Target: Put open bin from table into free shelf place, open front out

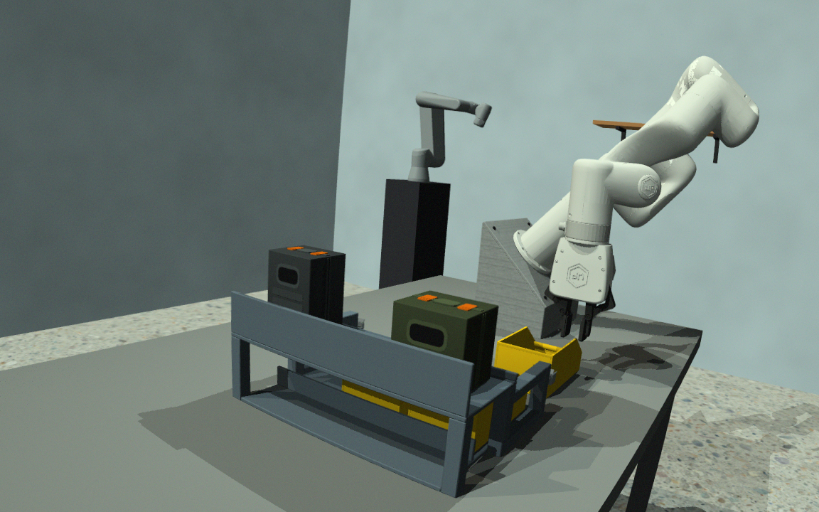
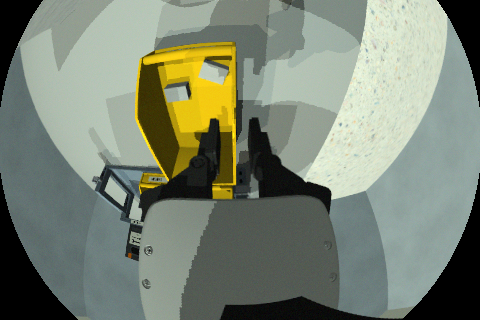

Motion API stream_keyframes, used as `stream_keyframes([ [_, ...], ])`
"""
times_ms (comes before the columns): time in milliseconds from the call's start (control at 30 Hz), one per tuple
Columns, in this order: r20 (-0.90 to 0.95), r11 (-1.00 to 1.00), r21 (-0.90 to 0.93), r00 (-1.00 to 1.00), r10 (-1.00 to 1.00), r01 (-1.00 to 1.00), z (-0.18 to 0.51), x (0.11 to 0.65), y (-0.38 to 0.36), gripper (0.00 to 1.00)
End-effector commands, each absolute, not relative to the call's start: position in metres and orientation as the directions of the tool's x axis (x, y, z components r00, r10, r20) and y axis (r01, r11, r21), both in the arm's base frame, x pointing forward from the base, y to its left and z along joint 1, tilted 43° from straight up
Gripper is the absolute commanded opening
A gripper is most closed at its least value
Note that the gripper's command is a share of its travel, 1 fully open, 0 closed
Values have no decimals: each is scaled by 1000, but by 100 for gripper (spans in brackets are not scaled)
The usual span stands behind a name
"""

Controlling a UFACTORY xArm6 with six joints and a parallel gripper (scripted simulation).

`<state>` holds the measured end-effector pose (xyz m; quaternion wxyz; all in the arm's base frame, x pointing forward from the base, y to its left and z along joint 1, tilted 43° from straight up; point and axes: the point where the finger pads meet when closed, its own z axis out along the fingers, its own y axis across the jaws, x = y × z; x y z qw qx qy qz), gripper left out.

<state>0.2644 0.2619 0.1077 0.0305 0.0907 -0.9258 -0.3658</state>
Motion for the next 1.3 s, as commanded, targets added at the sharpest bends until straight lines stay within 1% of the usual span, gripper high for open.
stream_keyframes([
  [0,-12,715,683,-982,-189,-146,108,265,262,28],
  [1267,-12,715,683,-982,-189,-146,114,266,257,28],
])
